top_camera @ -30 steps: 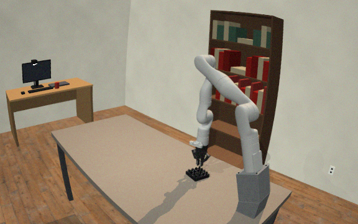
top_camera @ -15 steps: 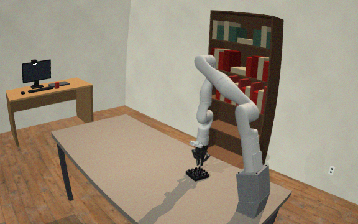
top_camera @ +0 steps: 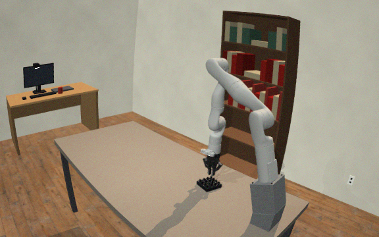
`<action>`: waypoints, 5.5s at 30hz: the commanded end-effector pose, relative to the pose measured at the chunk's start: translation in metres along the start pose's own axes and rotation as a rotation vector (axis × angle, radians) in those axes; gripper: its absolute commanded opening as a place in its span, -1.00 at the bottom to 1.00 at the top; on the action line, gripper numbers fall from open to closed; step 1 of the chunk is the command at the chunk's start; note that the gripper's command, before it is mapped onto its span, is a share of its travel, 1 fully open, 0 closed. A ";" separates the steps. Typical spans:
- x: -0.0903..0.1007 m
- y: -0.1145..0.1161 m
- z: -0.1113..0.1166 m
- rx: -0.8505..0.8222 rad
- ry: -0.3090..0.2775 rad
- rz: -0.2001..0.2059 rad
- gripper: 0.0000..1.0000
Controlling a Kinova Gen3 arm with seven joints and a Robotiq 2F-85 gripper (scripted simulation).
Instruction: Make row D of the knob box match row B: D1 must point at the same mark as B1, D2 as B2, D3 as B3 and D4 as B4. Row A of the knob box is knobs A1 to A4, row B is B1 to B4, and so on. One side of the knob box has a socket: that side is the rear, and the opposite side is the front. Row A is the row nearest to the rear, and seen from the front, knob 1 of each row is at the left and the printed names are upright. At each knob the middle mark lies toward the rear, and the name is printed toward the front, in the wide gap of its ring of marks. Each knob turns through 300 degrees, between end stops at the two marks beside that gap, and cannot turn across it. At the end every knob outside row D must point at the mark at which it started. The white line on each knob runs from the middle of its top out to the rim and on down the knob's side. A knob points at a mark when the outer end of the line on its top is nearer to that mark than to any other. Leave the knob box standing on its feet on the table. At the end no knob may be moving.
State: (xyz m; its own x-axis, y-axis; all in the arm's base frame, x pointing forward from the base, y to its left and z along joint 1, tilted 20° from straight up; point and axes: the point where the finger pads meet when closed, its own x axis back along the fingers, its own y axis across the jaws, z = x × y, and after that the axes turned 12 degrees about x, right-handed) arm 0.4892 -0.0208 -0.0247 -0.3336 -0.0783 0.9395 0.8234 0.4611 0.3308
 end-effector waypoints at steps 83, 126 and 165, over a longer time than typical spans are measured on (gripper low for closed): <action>-0.001 -0.005 0.000 -0.007 0.001 0.004 -0.62; -0.004 -0.004 0.000 -0.007 0.001 0.003 -0.62; -0.015 -0.004 0.000 -0.007 0.000 0.003 -0.62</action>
State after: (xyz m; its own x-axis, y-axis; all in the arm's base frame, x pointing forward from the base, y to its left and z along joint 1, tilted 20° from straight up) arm 0.4892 -0.0210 -0.0391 -0.3280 -0.0794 0.9414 0.8260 0.4595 0.3265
